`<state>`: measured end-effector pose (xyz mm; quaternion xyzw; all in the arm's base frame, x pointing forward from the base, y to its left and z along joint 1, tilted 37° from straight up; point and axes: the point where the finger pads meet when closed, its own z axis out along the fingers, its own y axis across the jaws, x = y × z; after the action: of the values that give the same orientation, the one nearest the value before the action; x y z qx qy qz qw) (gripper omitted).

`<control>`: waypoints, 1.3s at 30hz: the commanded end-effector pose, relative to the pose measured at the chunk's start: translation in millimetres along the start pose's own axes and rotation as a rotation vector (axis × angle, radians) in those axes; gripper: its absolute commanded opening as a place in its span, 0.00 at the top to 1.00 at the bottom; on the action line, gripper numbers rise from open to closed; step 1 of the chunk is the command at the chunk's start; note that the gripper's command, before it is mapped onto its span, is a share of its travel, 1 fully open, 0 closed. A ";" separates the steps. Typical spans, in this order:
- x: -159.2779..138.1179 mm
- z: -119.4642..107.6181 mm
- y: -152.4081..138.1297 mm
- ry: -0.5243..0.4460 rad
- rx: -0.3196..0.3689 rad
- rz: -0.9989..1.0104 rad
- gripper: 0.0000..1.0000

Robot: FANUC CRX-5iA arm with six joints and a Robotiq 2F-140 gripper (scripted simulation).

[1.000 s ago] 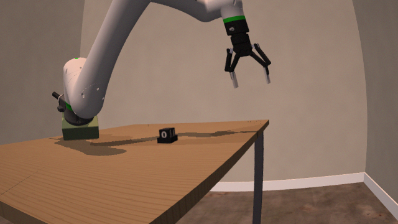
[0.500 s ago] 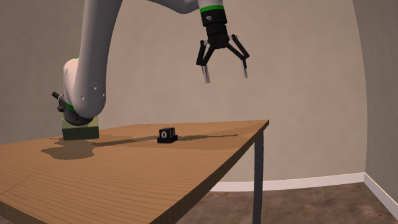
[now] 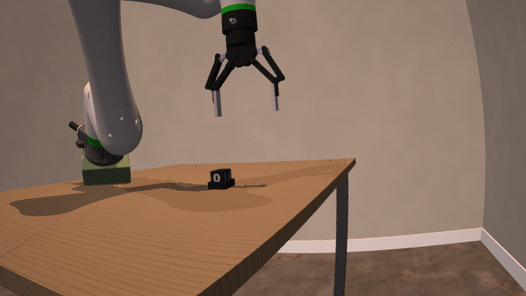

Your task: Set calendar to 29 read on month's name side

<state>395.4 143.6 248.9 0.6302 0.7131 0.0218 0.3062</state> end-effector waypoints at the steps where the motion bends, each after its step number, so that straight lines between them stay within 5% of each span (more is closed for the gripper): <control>1: -34.3 3.0 -32.9 -0.022 0.008 -0.048 0.00; 6: -58.2 11.9 -55.9 -0.043 0.020 -0.086 0.00; 26: -58.5 12.1 -56.2 -0.043 0.020 -0.077 0.00; 39: -58.7 15.6 -56.1 -0.046 0.012 0.268 0.00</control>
<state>353.4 73.7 237.9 0.6769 0.6657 0.0210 0.3134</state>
